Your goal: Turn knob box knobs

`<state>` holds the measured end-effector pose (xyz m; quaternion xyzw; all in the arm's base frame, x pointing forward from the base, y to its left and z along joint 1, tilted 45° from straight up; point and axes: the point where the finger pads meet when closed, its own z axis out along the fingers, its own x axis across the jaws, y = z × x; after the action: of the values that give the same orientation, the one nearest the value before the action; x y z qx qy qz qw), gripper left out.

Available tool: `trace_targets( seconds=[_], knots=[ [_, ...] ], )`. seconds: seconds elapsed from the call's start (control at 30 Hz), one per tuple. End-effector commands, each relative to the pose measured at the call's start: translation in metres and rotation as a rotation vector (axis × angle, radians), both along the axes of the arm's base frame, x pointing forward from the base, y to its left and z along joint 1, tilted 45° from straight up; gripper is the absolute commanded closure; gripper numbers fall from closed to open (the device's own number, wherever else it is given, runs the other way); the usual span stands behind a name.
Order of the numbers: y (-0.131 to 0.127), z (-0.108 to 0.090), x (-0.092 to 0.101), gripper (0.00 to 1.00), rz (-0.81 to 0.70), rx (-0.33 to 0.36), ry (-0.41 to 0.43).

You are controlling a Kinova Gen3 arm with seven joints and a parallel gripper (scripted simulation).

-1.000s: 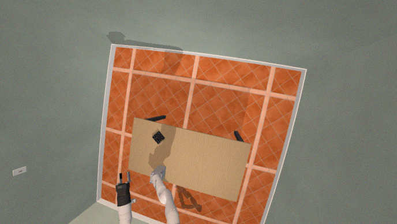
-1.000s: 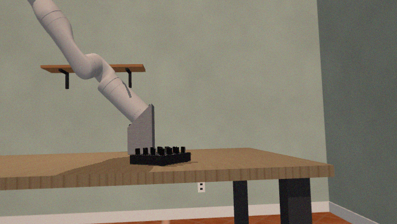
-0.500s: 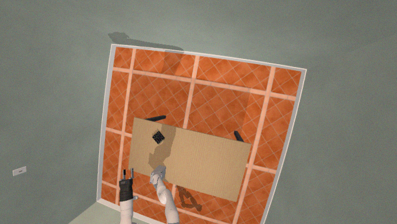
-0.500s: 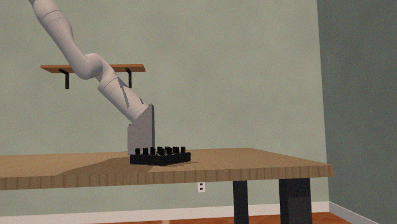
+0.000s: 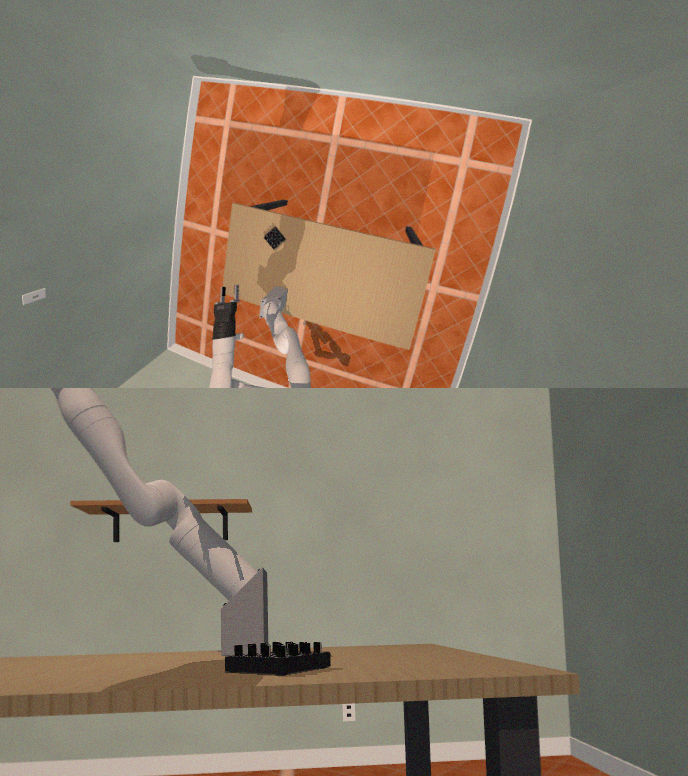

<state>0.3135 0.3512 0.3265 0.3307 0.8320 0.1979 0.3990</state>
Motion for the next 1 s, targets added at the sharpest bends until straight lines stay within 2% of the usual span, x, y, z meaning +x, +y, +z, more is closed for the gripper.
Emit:
trace_targets(
  seconds=[0.0,0.03,0.27,0.3,0.57,0.6,0.87,0.9,0.97],
  knots=[
    [0.001,-0.001,0.002,0.0,-0.004,0.001,0.008],
    [-0.013,-0.009,0.009,0.0,-0.026,-0.035,0.036],
    [-0.014,-0.009,0.01,0.0,-0.038,-0.025,0.037],
    [-0.027,-0.016,0.017,0.0,-0.058,-0.059,0.066],
    [-0.028,-0.017,0.018,0.0,-0.071,-0.049,0.068],
    [-0.041,-0.024,0.025,0.0,-0.09,-0.08,0.097],
    [-0.042,-0.025,0.025,0.0,-0.104,-0.07,0.1],
    [-0.055,-0.031,0.031,0.0,-0.122,-0.1,0.13],
    [-0.056,-0.032,0.032,0.0,-0.136,-0.09,0.133]
  ],
)
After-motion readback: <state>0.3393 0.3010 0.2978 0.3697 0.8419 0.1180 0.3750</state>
